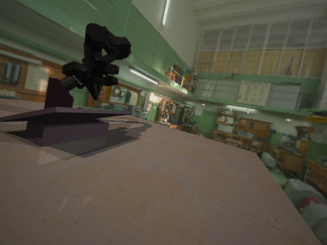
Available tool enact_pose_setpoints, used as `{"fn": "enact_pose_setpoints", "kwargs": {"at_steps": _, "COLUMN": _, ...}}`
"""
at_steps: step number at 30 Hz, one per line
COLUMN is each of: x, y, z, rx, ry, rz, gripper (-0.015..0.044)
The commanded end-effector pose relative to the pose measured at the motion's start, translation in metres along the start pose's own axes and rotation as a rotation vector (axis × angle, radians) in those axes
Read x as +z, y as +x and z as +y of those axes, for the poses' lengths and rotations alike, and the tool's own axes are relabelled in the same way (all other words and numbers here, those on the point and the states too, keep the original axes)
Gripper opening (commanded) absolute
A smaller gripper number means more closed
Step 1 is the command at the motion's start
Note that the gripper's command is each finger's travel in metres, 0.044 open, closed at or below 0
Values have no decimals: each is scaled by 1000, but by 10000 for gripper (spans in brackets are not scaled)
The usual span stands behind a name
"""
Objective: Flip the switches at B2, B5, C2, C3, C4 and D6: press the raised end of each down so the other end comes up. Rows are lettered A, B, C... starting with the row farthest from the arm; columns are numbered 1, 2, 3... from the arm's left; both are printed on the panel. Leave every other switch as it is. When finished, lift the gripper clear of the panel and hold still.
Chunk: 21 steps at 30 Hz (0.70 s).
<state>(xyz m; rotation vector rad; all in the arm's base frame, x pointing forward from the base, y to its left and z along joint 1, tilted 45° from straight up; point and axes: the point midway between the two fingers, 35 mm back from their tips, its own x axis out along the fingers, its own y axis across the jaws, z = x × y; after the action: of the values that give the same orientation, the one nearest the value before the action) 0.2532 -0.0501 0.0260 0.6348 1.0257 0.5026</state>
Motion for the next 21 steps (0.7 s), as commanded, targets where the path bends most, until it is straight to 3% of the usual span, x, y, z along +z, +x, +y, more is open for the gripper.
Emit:
{"fn": "enact_pose_setpoints", "kwargs": {"at_steps": 1, "x": 3, "y": -22, "z": 3, "rx": -3, "ry": -16, "rz": -1, "gripper": 0}}
{"fn": "enact_pose_setpoints", "kwargs": {"at_steps": 6, "x": 4, "y": -23, "z": -3, "rx": -4, "ry": -16, "rz": -1, "gripper": 0}}
{"fn": "enact_pose_setpoints", "kwargs": {"at_steps": 13, "x": 5, "y": -23, "z": -66, "rx": -7, "ry": -18, "rz": -2, "gripper": 0}}
{"fn": "enact_pose_setpoints", "kwargs": {"at_steps": 21, "x": 4, "y": -15, "z": -68, "rx": -8, "ry": -18, "rz": -8, "gripper": 0}}
